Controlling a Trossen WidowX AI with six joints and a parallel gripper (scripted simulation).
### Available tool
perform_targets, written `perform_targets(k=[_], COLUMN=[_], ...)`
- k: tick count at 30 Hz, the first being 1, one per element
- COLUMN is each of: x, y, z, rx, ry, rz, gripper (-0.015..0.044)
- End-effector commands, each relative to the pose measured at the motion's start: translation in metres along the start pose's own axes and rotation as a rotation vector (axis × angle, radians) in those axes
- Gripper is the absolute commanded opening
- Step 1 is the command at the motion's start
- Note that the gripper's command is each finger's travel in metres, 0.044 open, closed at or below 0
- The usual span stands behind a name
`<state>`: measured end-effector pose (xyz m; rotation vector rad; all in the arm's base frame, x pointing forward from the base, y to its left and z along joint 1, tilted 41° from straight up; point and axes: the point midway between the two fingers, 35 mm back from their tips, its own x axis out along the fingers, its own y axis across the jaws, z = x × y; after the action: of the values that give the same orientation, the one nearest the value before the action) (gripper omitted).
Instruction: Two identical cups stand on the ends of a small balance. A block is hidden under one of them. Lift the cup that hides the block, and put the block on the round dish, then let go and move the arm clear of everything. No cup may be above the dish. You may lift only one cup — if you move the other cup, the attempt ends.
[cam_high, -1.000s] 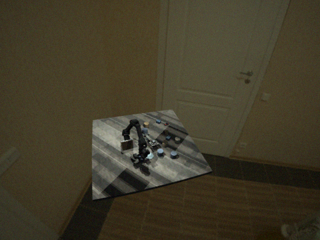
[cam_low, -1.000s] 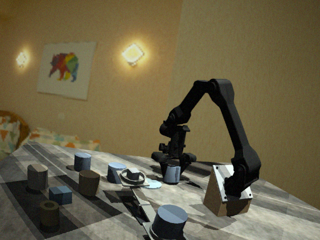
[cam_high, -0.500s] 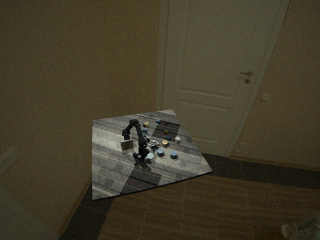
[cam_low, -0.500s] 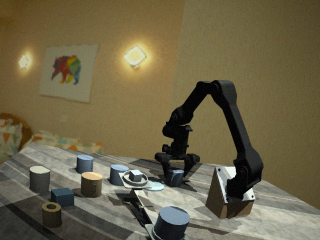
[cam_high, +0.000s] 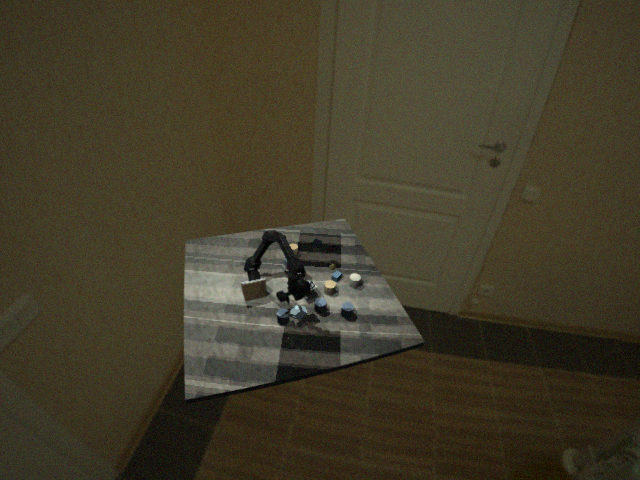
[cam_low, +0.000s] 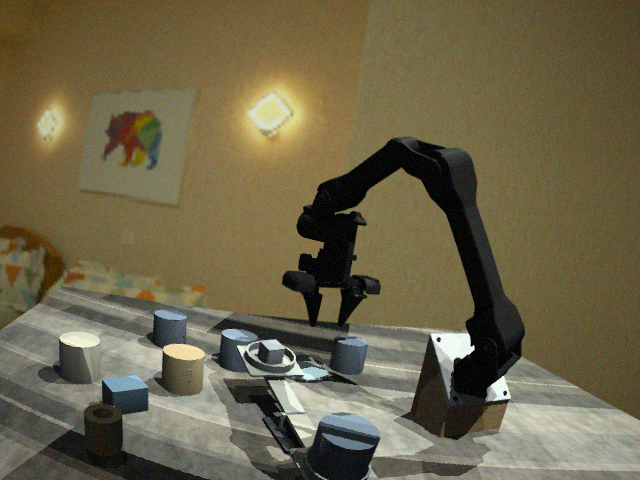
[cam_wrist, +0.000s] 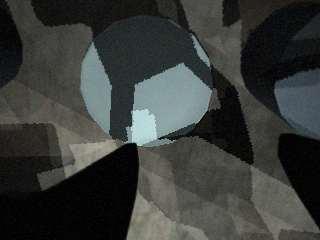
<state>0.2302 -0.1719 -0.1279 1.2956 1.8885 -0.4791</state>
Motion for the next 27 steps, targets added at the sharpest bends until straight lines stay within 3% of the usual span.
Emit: perform_targets(k=[1, 8, 27], x=[-0.020, -0.031, -0.005], y=[0.059, 0.153, 0.156], z=[-0.024, -0.099, -0.102], rx=[-0.066, -0.170, -0.173], ry=[-0.023, 0.009, 0.011], rz=[0.006, 0.014, 0.015], gripper=[0.0260, 0.0260, 0.0260])
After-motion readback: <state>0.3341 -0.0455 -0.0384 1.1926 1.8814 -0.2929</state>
